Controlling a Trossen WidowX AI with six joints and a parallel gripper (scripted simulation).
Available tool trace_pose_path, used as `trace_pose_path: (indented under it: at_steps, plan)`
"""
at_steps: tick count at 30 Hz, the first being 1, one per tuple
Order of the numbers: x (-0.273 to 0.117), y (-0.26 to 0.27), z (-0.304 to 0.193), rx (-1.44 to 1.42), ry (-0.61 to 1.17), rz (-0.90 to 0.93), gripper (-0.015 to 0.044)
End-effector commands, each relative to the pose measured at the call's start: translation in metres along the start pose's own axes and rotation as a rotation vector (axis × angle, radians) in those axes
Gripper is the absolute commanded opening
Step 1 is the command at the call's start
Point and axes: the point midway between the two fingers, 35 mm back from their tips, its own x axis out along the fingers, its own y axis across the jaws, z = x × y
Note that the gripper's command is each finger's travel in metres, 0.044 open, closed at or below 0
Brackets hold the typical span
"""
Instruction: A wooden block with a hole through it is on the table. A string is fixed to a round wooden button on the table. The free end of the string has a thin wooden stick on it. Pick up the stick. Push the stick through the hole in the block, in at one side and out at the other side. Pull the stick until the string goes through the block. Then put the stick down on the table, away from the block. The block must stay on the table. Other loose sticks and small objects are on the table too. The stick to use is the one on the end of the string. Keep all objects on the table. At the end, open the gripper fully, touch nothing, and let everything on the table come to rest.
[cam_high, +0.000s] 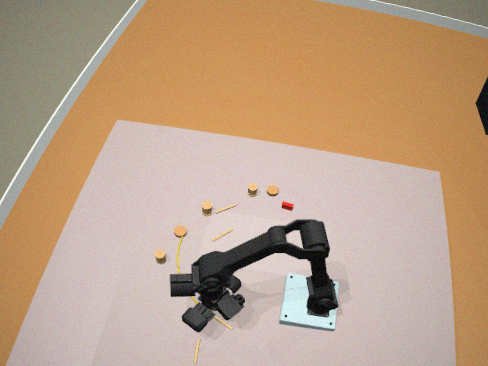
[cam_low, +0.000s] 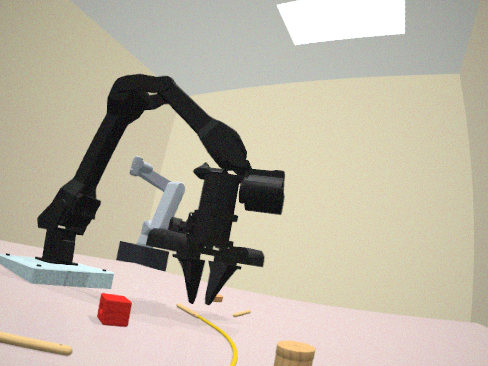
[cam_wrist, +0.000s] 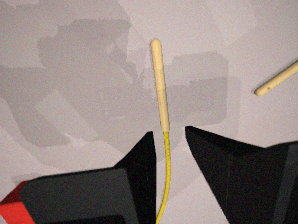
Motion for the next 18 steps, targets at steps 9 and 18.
trace_pose_path:
  at_steps: [9, 18]
  plan:
    - [0.021, 0.001, 0.002, -0.004, -0.004, -0.003, 0.0125]
    - [0.02, 0.001, 0.002, 0.0, -0.002, 0.002, 0.0046]
